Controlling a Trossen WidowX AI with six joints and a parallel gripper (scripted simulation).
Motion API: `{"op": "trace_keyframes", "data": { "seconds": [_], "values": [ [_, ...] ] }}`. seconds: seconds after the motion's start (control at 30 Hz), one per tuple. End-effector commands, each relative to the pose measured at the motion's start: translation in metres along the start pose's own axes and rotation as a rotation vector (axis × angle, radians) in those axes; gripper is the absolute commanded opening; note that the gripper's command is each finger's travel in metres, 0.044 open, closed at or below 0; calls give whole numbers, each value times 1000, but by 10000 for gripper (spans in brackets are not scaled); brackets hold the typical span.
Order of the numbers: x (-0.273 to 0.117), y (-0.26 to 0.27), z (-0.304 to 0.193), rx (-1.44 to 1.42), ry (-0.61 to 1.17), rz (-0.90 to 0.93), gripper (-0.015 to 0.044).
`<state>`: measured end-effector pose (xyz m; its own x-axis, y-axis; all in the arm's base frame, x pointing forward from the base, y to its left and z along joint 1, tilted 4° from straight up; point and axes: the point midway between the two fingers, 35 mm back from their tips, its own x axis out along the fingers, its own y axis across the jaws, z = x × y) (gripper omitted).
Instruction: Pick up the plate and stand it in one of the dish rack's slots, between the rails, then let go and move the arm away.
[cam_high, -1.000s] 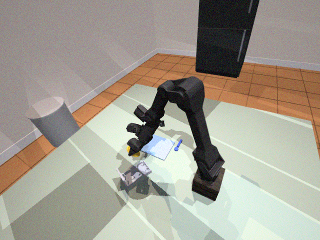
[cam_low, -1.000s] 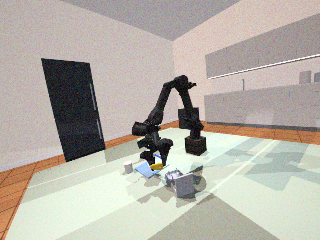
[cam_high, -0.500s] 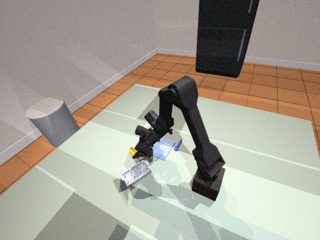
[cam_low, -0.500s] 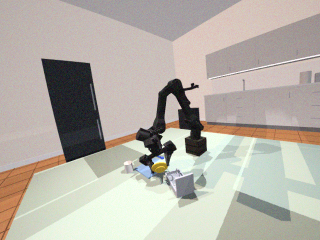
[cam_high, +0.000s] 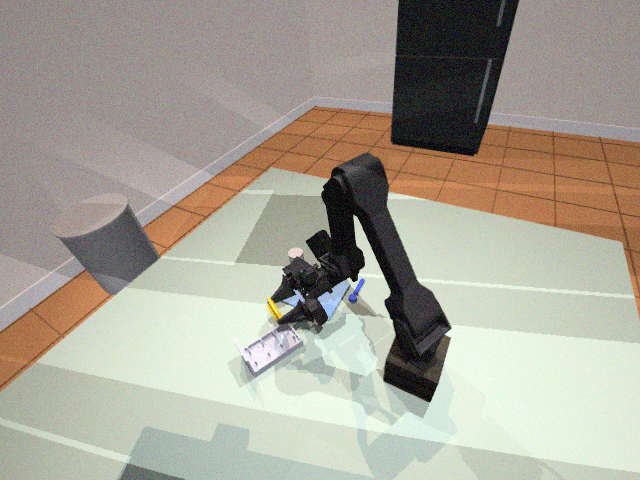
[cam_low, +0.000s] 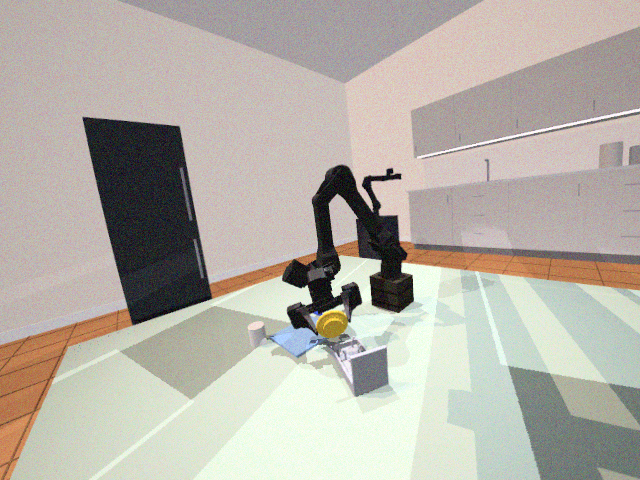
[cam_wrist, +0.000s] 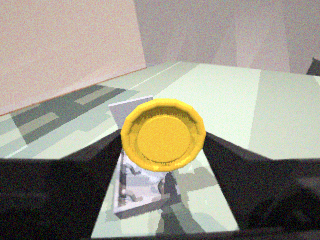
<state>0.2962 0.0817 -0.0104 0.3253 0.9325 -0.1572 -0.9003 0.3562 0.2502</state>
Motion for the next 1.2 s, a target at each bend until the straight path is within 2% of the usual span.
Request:
{"op": "trace_keyframes", "data": {
  "seconds": [0.0, 0.27, 1.17],
  "values": [
    [-4, 10, 0, -70, -50, 30, 0],
    [-12, 31, 1, -221, -147, 84, 0],
    [5, 25, -18, -265, -117, 89, 0]
  ]
}}
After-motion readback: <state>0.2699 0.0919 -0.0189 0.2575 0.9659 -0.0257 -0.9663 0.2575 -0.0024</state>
